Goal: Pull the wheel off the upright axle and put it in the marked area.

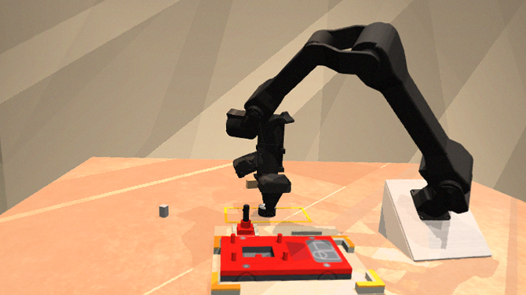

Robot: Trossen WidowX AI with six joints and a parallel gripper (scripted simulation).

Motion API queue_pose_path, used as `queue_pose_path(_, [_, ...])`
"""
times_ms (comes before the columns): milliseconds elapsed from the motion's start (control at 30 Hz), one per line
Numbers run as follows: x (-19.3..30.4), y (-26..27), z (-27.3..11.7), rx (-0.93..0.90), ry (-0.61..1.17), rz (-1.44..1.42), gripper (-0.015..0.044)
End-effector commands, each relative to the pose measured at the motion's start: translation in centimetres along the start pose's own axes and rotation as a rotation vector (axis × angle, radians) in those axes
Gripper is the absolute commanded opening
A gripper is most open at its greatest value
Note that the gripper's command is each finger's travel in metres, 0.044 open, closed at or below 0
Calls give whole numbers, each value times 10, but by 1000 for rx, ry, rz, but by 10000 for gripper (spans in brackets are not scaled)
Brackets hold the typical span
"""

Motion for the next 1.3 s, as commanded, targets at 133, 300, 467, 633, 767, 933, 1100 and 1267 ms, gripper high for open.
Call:
queue_pose_path(133, [1,0,2,-1,2,1,105])
queue_pose_path(300, [1,0,2,-1,2,1,236])
queue_pose_path(467, [0,-1,-12,0,-1,2,300])
queue_pose_path(633, [1,-1,-52,0,-8,5,300])
queue_pose_path(767, [2,-1,-58,0,-9,5,300])
queue_pose_path(933, [27,8,-71,1,-13,11,431])
queue_pose_path(1100, [64,26,-94,1,-7,10,440])
queue_pose_path(1267, [83,36,-103,0,-5,9,440])
Point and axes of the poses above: the point midway between the two fingers, 35 mm back from their tips, its own z axis out along the fingers, its own y axis across the jaws, x = y × z, the point moved 7 cm from there along -z, back along the fingers, and after that the axes turned 2 degrees about -z, right-handed, at the moved point
